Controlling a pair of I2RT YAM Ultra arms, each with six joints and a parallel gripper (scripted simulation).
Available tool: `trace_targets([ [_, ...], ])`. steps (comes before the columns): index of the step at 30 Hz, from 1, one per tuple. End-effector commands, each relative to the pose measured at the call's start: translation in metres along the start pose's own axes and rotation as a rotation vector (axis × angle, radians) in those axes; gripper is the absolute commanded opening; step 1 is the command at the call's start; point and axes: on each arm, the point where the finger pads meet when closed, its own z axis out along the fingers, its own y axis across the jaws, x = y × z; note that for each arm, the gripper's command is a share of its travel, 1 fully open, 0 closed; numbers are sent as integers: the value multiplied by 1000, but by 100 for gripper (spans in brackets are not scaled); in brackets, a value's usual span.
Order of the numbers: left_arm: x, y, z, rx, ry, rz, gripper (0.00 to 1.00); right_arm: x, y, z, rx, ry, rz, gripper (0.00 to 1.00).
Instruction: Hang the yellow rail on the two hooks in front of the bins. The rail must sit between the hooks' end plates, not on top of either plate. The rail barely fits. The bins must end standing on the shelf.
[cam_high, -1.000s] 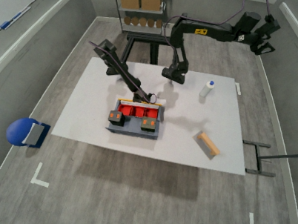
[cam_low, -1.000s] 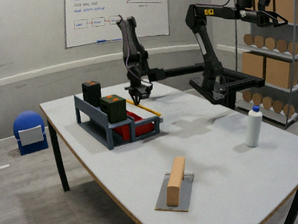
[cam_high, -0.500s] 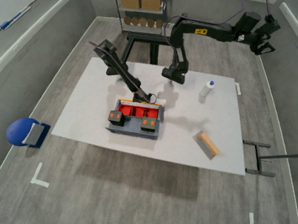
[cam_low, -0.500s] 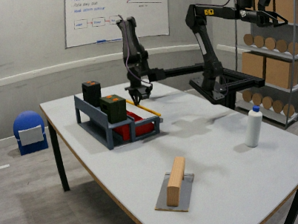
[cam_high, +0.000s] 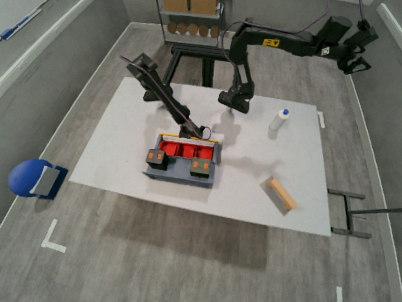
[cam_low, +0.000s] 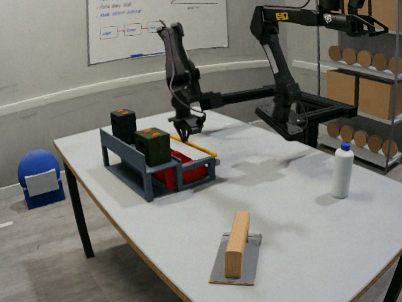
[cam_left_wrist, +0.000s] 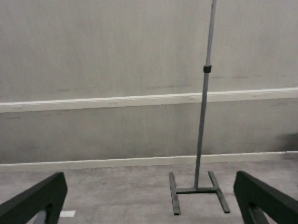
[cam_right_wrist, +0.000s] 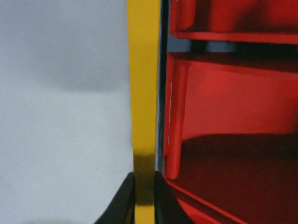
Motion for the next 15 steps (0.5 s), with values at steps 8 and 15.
trace_targets([
  [8,-17,3,-9,-6,-52,7,100,-4,-3,-2,15,-15,-12,0],
  [15,-17,3,-9,-6,-52,7,100,-5,-5,-5,21,-22,-9,0],
])
